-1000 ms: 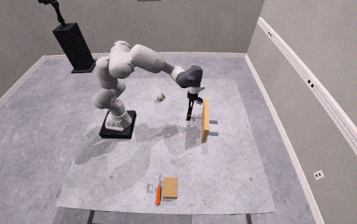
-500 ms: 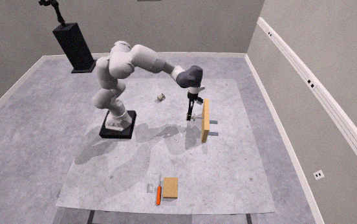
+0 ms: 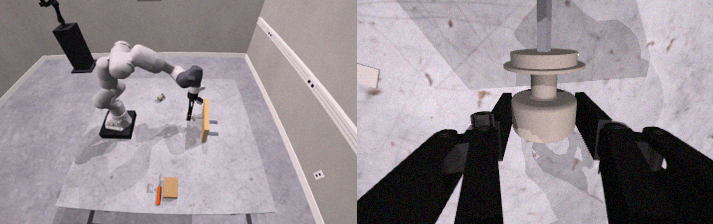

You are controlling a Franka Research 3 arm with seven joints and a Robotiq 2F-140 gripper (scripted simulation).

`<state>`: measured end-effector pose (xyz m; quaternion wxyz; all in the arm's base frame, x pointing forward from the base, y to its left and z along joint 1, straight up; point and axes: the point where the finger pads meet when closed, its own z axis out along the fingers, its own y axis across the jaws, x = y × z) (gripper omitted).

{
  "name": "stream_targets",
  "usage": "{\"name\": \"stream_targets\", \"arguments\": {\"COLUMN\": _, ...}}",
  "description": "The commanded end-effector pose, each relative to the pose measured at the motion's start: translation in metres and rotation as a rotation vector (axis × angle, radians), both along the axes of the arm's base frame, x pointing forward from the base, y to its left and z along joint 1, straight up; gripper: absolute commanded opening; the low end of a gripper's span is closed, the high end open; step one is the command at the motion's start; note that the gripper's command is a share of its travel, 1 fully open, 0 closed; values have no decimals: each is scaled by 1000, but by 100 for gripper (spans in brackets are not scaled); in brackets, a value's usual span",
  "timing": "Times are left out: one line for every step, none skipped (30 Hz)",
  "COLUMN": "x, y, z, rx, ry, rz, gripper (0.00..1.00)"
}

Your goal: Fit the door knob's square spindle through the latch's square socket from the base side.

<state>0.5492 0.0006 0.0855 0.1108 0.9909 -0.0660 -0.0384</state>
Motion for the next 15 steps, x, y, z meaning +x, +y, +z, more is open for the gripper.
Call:
{"name": "stream_targets", "arguments": {"x": 2, "y": 0, "z": 1, "rx": -3, "ry": -3, "rz": -3, "gripper": 42}}
{"name": "stream_targets", "arguments": {"x": 2, "y": 0, "z": 1, "rx": -3, "ry": -3, "rz": -3, "gripper": 42}}
{"name": "stream_targets", "arguments": {"x": 2, "y": 0, "z": 1, "rx": -3, "ry": -3, "rz": -2, "gripper": 42}}
{"name": "stream_targets", "arguments": {"x": 2, "y": -1, "z": 1, "rx": -3, "ry": -3, "rz": -2, "gripper": 42}}
{"name": "stream_targets", "arguments": {"x": 2, "y": -1, "z": 1, "rx": -3, "ry": -3, "rz": -2, "gripper": 42}}
{"name": "stream_targets", "arguments": {"x": 2, "y": -1, "z": 1, "rx": -3, "ry": -3, "rz": -2, "gripper": 42}}
{"name": "stream_targets", "arguments": {"x": 3, "y": -1, "z": 1, "rx": -3, "ry": -3, "rz": -2, "gripper": 42}}
{"name": "stream_targets", "arguments": {"x": 3, "y": -1, "z": 1, "rx": -3, "ry": -3, "rz": -2, "gripper": 42}}
{"name": "stream_targets", "arguments": {"x": 3, "y": -1, "z": 1, "rx": -3, "ry": -3, "rz": -2, "gripper": 42}}
{"name": "stream_targets", "arguments": {"x": 3, "y": -1, "z": 1, "rx": -3, "ry": -3, "rz": -2, "gripper": 42}}
{"name": "stream_targets", "arguments": {"x": 3, "y": -1, "z": 1, "rx": -3, "ry": -3, "rz": -2, "gripper": 42}}
{"name": "stream_targets", "arguments": {"x": 3, "y": -1, "z": 1, "rx": -3, "ry": -3, "rz": -2, "gripper": 42}}
{"name": "stream_targets", "arguments": {"x": 3, "y": -1, "z": 1, "rx": -3, "ry": -3, "rz": -2, "gripper": 42}}
{"name": "stream_targets", "arguments": {"x": 3, "y": -1, "z": 1, "rx": -3, "ry": -3, "rz": -2, "gripper": 42}}
{"name": "stream_targets", "arguments": {"x": 3, "y": -1, "z": 1, "rx": -3, "ry": -3, "rz": -2, "gripper": 42}}
